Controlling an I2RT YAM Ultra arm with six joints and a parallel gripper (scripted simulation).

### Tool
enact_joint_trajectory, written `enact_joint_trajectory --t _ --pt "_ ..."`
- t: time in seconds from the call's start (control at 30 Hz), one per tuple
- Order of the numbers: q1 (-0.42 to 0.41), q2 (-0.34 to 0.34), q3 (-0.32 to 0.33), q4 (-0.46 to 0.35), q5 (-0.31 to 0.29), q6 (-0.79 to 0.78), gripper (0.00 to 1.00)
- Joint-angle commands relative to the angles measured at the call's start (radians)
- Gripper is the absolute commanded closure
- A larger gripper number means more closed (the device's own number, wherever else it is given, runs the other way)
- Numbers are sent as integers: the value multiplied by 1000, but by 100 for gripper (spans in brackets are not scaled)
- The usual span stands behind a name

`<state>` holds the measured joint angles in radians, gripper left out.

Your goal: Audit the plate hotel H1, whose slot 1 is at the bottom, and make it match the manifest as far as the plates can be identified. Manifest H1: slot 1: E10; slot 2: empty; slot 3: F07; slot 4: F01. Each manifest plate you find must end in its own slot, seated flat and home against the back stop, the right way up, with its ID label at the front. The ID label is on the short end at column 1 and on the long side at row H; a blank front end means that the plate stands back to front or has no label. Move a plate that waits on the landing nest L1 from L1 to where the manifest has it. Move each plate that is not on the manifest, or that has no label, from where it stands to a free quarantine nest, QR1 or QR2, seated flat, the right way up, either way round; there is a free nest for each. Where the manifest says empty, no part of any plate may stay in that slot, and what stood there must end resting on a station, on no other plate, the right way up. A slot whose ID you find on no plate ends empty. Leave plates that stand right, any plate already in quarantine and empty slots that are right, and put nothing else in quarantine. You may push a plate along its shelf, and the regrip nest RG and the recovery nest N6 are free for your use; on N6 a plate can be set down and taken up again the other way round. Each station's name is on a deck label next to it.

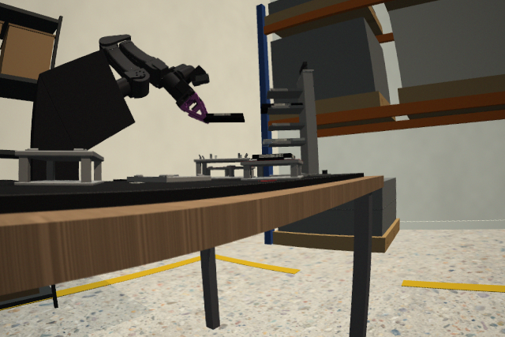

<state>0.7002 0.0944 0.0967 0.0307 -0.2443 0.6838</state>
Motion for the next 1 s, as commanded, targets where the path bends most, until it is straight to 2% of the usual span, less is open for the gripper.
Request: enact_joint_trajectory --t 0.0,0.97 --pt "9 5 1 34 38 -1 14" --pt "99 87 -30 146 128 -6 14"
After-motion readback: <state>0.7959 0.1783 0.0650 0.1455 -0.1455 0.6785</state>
